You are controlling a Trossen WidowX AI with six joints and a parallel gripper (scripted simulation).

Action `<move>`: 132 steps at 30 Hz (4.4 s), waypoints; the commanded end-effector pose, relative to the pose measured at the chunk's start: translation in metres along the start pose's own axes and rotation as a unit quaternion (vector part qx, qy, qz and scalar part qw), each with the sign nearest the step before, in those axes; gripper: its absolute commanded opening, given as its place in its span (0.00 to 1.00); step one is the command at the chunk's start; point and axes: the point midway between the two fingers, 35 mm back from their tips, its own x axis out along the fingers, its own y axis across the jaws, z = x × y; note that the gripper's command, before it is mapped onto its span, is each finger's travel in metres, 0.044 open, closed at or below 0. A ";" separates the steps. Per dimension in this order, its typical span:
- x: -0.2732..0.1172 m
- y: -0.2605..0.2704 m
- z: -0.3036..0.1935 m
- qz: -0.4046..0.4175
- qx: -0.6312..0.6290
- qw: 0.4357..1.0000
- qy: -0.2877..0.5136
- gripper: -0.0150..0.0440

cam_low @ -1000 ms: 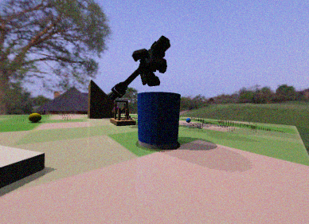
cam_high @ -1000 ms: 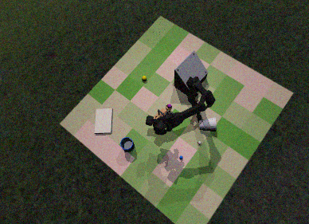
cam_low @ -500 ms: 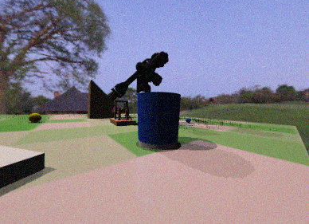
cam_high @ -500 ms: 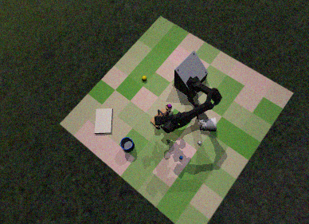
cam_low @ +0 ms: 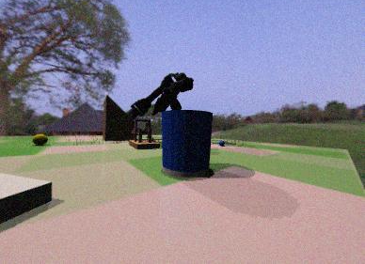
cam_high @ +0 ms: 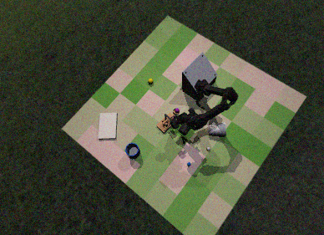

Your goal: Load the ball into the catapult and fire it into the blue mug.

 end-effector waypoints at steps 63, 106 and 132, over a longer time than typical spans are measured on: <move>0.068 0.057 0.035 0.026 -0.134 0.989 0.052 0.25; -0.021 0.024 0.044 0.008 -0.050 0.999 0.013 0.57; -0.023 -0.110 0.044 -0.024 0.314 0.938 -0.147 1.00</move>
